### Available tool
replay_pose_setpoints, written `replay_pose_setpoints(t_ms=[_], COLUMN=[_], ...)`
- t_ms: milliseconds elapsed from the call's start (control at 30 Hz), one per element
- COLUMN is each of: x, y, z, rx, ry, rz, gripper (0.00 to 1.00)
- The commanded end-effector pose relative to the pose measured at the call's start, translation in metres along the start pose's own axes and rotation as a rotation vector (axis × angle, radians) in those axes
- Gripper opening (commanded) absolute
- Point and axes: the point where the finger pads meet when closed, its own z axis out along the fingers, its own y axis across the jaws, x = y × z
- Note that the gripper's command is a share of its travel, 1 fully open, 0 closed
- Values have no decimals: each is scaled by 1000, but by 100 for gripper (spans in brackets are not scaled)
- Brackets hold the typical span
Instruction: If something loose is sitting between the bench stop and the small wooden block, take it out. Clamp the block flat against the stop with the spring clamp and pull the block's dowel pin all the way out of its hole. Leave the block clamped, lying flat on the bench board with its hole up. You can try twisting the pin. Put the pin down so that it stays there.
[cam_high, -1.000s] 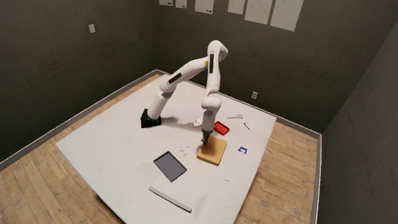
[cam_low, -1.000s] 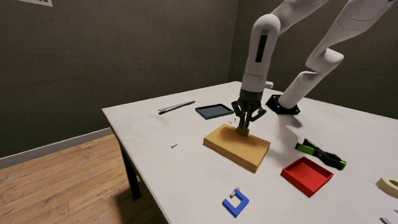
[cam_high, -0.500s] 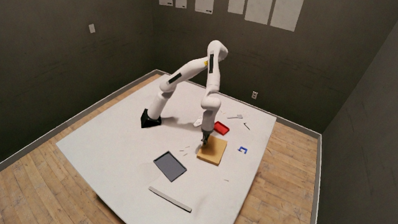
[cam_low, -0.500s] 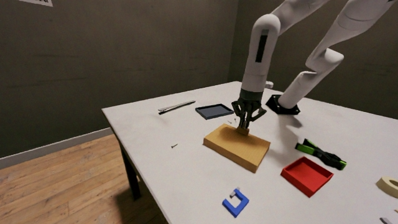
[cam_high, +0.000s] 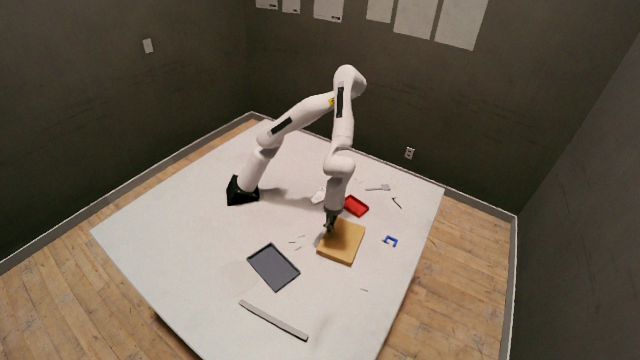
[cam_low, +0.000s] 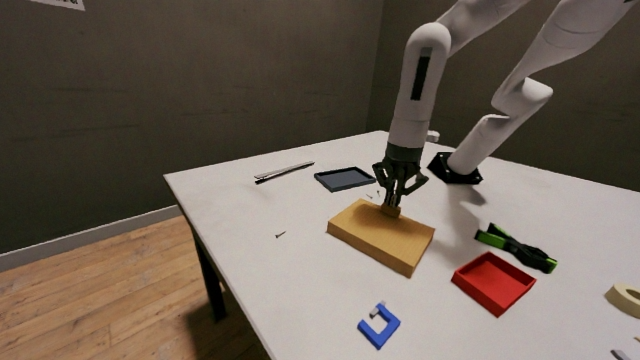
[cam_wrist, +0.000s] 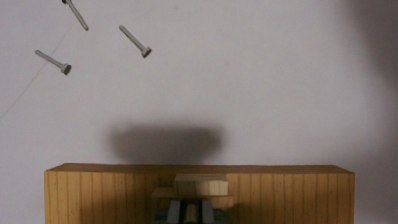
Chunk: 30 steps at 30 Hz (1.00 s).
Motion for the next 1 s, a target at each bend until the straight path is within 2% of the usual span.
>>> replay_pose_setpoints(t_ms=[0,967], x=[0,0], y=[-2,-2], z=[-1,1], rx=[5,6], ry=[-6,-7], rz=[1,1], gripper=[10,10])
